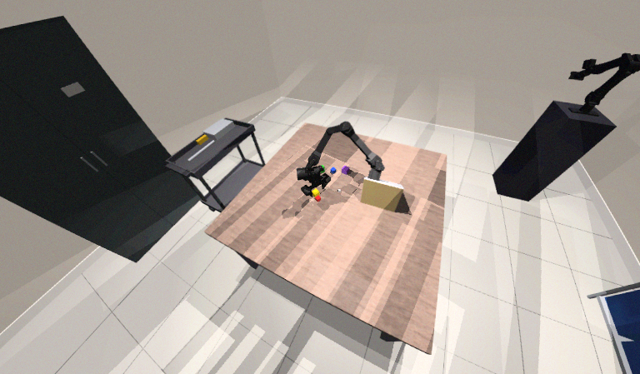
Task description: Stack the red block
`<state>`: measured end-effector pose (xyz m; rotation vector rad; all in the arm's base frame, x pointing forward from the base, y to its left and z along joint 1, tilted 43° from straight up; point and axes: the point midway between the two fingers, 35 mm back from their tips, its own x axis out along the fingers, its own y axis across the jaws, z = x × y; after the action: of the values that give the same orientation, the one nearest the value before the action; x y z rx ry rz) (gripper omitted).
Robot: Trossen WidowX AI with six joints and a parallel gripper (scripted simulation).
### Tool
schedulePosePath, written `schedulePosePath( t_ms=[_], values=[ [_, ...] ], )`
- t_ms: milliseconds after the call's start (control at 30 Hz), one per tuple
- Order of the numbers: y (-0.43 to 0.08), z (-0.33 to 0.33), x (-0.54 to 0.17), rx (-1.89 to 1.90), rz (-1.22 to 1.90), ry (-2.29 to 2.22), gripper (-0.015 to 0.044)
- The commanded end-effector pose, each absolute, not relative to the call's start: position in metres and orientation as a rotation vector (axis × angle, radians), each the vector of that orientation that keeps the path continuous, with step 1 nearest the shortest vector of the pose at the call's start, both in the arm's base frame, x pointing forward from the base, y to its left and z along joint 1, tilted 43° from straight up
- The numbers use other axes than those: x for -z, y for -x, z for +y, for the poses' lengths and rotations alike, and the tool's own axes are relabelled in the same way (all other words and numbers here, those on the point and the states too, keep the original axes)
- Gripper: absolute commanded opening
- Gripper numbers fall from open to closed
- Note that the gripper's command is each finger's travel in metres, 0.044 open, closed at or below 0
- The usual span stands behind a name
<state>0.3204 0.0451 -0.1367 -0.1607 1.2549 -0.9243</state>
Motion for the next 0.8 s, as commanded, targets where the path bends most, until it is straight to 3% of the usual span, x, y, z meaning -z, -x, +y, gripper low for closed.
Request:
schedulePosePath(
  t_ms=[0, 767],
  values=[
    [-0.320, 0.029, 0.151, 0.930, 1.261, 0.171, 0.0440],
    [-0.321, 0.001, 0.180, 0.932, 1.260, 0.173, 0.0440]
  ],
)
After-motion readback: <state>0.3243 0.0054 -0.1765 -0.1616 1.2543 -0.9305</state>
